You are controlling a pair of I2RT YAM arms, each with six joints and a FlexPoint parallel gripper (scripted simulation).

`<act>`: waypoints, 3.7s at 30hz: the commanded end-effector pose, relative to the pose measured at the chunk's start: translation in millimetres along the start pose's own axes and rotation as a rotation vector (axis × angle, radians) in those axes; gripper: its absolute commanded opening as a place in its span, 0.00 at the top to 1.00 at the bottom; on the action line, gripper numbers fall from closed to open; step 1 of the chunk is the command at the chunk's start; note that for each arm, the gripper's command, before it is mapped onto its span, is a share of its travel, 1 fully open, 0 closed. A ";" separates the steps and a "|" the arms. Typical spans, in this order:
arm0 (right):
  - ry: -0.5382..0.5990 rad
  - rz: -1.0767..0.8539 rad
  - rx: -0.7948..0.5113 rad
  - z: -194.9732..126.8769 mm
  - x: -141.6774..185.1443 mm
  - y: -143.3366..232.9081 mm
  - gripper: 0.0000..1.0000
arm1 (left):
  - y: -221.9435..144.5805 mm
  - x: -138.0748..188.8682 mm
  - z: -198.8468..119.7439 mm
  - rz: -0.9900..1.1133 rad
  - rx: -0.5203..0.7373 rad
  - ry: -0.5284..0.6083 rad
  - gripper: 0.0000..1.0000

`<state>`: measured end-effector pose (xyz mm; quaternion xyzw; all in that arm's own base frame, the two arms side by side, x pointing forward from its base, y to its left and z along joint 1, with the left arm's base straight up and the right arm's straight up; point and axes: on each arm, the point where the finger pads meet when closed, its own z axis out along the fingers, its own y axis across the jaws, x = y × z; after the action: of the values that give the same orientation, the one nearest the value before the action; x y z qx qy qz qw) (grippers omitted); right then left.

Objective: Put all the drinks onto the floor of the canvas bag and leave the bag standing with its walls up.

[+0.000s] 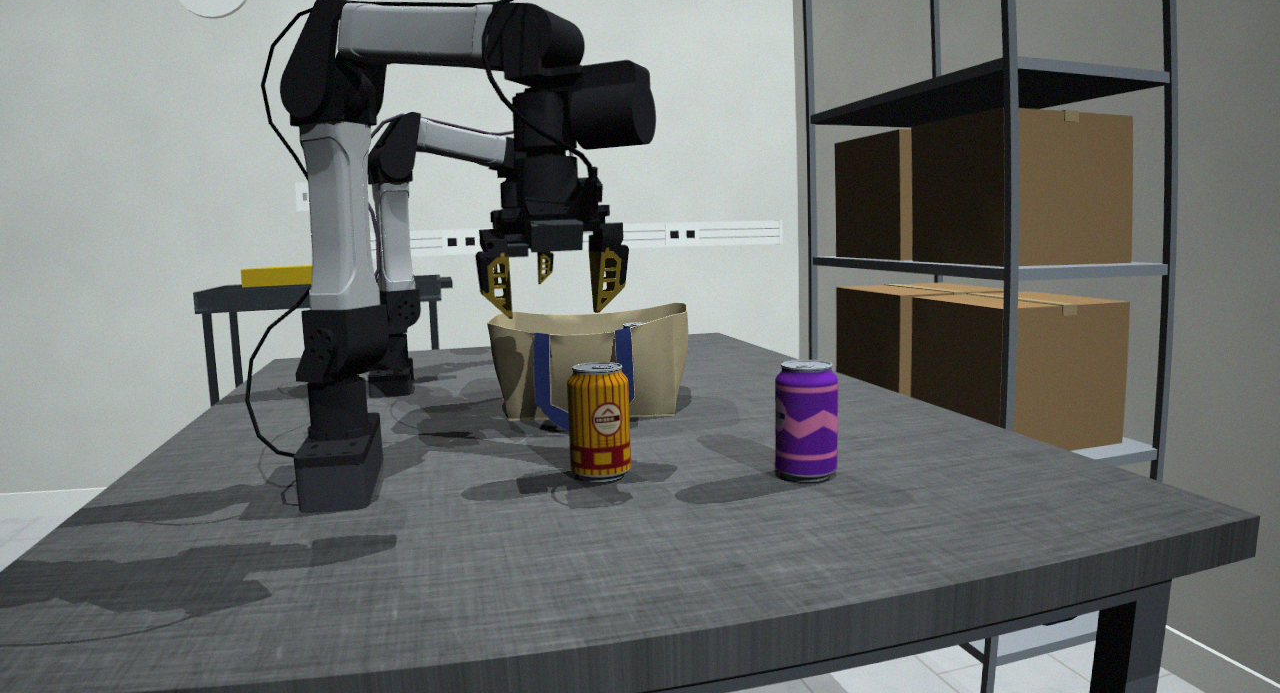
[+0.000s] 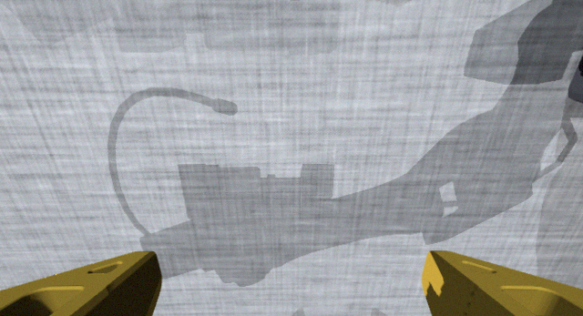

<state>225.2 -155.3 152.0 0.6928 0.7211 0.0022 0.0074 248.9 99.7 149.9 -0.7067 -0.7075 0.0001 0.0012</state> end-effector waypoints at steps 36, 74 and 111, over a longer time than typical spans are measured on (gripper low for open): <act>-0.558 -1.590 -0.550 26.2 17.1 289.0 0.16 | 5.6 0.4 -2.2 0.000 -0.016 0.012 0.14; -0.528 -1.531 -0.509 75.1 15.8 278.3 0.16 | 5.6 0.4 -2.2 0.000 -0.016 0.012 0.14; -0.555 -1.536 -0.529 87.8 19.0 284.8 0.32 | 5.6 0.4 -2.2 0.000 -0.016 0.012 0.14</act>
<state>494.1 -123.5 38.8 -0.0324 0.9511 0.0070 0.3071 248.8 99.8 149.9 -0.7066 -0.7076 0.0002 0.0013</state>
